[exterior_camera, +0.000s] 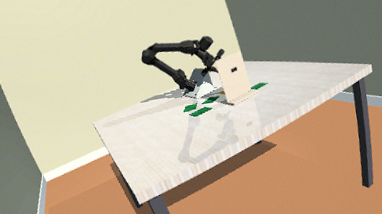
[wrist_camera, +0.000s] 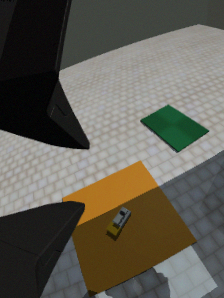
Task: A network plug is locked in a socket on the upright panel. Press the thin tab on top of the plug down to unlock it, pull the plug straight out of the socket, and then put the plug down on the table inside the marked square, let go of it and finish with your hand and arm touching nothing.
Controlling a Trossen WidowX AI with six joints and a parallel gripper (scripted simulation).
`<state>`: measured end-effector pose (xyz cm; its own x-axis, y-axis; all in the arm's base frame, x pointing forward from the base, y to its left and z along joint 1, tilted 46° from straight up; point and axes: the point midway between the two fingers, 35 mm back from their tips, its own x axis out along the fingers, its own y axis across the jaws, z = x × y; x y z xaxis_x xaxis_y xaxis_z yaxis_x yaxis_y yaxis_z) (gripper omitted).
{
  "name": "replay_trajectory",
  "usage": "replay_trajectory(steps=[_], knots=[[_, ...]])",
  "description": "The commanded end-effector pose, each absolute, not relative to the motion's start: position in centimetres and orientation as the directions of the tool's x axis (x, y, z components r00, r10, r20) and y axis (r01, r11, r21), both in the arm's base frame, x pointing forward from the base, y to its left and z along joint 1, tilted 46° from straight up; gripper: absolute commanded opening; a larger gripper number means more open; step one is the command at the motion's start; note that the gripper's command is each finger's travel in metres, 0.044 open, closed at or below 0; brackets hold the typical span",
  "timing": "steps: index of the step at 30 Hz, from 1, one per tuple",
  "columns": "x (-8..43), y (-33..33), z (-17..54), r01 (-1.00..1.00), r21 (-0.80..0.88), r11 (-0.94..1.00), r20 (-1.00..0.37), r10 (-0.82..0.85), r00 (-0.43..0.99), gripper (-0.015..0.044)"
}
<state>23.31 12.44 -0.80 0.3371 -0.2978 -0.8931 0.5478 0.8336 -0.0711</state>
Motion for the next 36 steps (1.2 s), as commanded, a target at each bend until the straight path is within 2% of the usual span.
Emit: replay_trajectory(steps=[1, 36], knots=[[23.4, 13.0, 0.1, 0.550, -0.055, 0.833, -0.891, -0.291, 0.350, 0.0156], [23.7, 19.9, 6.6, 0.548, -0.057, 0.835, -0.892, -0.289, 0.347, 0.0156]])
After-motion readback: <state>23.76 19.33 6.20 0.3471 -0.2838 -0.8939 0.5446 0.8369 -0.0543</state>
